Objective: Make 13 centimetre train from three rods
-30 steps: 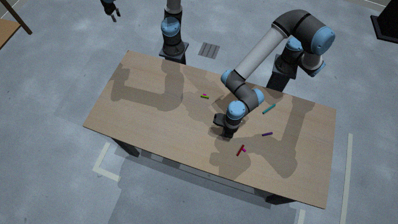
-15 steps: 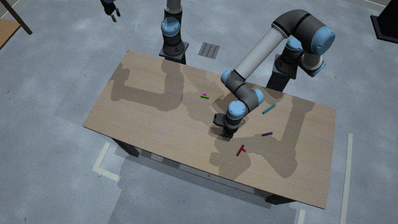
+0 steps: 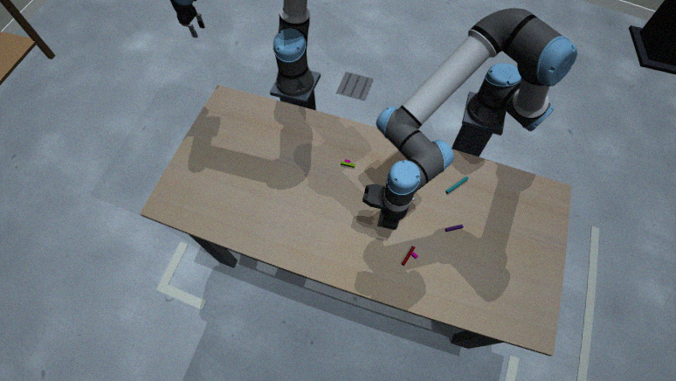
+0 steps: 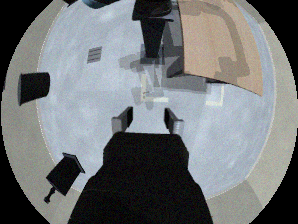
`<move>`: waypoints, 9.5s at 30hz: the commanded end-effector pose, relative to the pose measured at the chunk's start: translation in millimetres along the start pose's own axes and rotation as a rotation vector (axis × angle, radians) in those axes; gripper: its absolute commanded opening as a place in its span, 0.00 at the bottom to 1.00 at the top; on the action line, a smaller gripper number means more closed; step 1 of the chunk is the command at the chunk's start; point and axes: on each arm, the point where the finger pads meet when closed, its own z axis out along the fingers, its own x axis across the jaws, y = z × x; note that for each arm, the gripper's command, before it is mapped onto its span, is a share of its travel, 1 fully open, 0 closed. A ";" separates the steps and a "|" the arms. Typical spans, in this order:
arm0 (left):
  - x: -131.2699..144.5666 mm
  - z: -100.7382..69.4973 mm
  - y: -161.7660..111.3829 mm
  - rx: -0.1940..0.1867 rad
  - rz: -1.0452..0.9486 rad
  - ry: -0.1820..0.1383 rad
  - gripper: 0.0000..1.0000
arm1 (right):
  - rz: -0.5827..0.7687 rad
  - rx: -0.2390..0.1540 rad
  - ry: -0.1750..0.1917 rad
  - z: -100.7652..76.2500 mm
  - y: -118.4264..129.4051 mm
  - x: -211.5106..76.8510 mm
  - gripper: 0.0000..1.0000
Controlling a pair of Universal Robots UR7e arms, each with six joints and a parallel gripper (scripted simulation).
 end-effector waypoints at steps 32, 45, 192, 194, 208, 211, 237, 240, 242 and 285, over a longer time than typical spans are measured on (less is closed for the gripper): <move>-17.6 -52.0 -8.7 0.000 0.011 0.000 0.24 | 0.000 -0.001 0.000 -0.4 0.3 0.1 1.00; -86.7 -59.2 -38.1 0.000 0.055 0.000 0.24 | 0.000 -0.001 0.000 -0.4 0.3 0.1 1.00; -193.6 50.1 -63.1 0.000 0.141 -0.001 0.24 | 0.000 -0.001 0.000 -0.4 0.3 0.1 1.00; -193.6 50.3 -63.1 0.000 0.141 -0.001 0.24 | 0.000 -0.001 0.000 -0.4 0.3 0.1 1.00; -193.6 50.3 -63.1 0.000 0.141 -0.001 0.24 | 0.000 -0.001 0.000 -0.4 0.3 0.1 1.00; -193.6 50.3 -63.1 0.000 0.141 -0.001 0.24 | 0.000 -0.001 0.000 -0.4 0.3 0.1 1.00; -193.6 50.3 -63.1 0.000 0.141 -0.001 0.36 | 0.000 -0.001 0.000 -0.4 0.3 0.1 1.00; -193.6 50.3 -63.1 0.000 0.141 -0.001 0.42 | 0.000 -0.001 0.000 -0.4 0.3 0.1 1.00; -193.6 50.3 -63.1 0.000 0.141 -0.001 0.48 | 0.000 -0.001 0.000 -0.4 0.3 0.1 1.00; -193.6 -39.2 -63.2 0.000 0.141 -0.001 0.54 | 0.000 -0.001 0.000 -0.4 0.3 0.1 1.00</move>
